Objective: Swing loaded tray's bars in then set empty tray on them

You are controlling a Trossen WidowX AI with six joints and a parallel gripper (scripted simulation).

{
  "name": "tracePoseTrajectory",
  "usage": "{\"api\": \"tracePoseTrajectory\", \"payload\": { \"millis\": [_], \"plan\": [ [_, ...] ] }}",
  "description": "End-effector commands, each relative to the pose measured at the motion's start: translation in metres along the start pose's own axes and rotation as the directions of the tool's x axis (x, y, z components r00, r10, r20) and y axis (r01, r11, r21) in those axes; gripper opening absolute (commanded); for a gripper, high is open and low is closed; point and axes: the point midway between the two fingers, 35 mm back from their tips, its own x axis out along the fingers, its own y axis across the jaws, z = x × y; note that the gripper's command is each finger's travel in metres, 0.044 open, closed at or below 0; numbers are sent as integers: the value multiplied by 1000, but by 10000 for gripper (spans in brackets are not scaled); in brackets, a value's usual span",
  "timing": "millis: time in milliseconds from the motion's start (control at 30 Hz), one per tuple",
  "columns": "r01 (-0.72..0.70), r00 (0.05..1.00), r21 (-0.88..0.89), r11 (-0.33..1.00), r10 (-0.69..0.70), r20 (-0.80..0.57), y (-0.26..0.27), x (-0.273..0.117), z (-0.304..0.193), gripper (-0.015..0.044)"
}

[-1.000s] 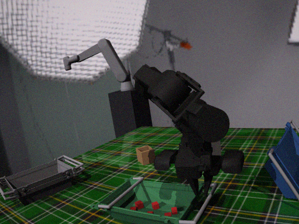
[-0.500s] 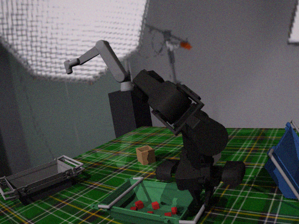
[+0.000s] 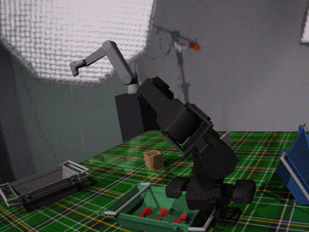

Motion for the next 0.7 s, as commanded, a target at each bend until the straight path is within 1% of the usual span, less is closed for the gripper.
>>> {"api": "tracePoseTrajectory", "payload": {
  "millis": [0,367,667],
  "plan": [
    [-2,1000,4,1000,2,11,-10,-20,2,85],
    [-1,1000,4,1000,1,10,-31,-30,1,85],
    [0,1000,4,1000,0,10,-56,-25,1,85]
  ]
}}
